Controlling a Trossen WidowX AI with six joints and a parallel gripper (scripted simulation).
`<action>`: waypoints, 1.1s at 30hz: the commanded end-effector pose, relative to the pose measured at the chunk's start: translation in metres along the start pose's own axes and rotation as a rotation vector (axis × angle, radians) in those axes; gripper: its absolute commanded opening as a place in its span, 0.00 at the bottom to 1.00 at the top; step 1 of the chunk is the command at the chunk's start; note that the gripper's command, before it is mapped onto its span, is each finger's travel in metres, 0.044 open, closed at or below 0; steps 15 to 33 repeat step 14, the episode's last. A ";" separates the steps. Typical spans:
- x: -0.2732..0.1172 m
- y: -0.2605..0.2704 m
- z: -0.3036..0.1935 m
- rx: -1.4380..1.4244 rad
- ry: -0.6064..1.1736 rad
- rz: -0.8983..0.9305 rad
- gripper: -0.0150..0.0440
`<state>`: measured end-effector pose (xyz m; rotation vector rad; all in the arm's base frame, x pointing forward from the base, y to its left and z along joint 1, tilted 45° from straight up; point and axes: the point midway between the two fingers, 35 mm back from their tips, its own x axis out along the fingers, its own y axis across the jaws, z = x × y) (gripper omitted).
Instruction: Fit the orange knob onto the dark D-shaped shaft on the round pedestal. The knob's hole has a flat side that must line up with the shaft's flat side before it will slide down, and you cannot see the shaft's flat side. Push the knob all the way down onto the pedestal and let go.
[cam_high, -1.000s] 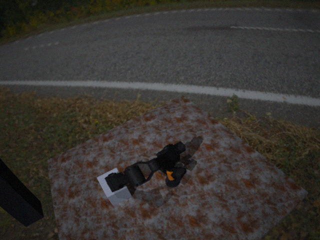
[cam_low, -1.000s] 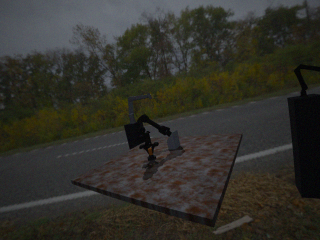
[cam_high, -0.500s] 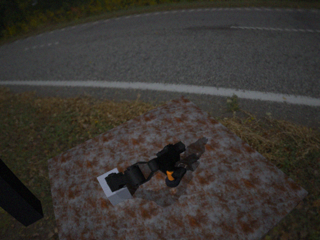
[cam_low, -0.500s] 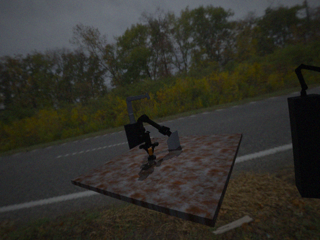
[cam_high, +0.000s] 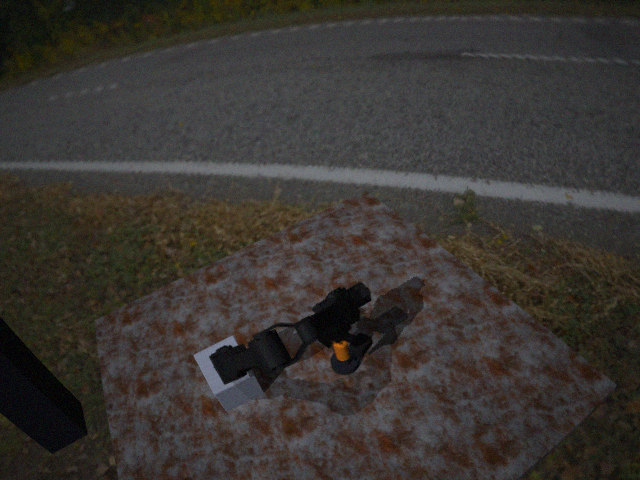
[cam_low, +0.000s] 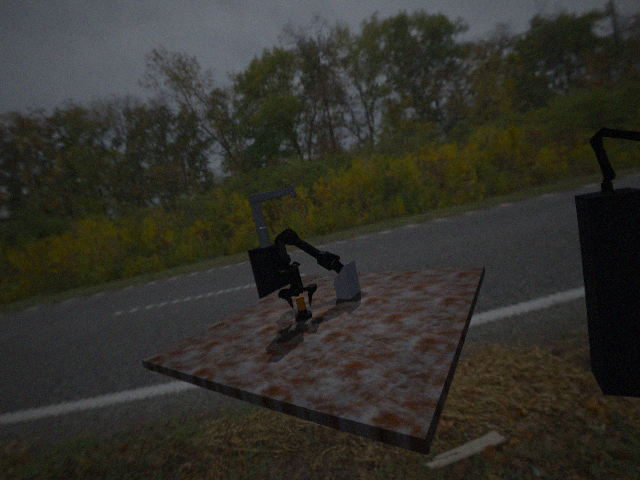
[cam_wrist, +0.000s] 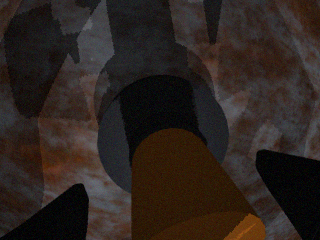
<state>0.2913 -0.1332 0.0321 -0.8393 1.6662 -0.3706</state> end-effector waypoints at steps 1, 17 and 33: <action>-0.028 0.000 0.005 0.001 -0.009 0.003 1.00; -0.095 0.002 0.003 -0.001 -0.005 0.003 1.00; -0.095 0.002 0.003 -0.001 -0.005 0.003 1.00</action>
